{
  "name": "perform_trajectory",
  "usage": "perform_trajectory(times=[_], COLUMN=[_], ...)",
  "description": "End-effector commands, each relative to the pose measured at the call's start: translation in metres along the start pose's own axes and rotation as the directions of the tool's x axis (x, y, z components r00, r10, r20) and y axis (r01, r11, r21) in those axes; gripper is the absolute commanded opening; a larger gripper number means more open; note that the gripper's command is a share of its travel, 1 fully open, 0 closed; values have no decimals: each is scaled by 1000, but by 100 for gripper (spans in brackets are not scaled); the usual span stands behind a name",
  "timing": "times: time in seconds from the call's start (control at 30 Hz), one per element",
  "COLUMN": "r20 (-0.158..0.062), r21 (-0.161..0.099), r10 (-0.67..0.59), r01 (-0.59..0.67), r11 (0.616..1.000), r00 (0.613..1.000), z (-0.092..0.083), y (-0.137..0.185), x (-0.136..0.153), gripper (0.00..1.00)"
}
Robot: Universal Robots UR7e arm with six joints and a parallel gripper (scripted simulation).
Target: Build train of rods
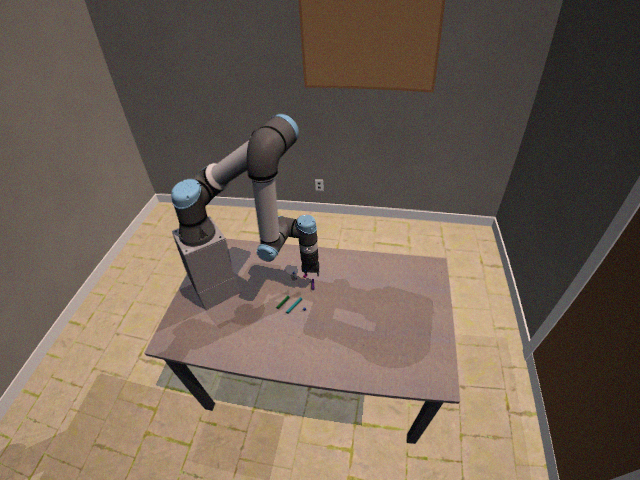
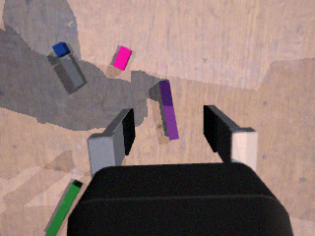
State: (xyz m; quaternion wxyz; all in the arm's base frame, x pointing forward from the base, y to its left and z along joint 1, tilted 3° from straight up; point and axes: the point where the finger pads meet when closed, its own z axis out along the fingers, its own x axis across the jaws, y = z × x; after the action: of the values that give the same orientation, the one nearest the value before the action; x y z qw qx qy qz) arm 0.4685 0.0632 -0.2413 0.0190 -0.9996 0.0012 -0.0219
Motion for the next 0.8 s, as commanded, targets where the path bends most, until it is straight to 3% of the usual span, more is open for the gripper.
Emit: perform_trajectory(times=[0.0, 0.67, 0.7, 0.77], r20=[-1, -1, -1, -1], r21=[0, 0, 0, 0], r10=[-72, -133, -133, -133], r01=[72, 133, 133, 133], r11=[997, 991, 991, 991], r00=[997, 991, 991, 991], z=[0, 0, 0, 0], y=[3, 5, 5, 5], x=[1, 2, 2, 2], gripper=[100, 100, 54, 54])
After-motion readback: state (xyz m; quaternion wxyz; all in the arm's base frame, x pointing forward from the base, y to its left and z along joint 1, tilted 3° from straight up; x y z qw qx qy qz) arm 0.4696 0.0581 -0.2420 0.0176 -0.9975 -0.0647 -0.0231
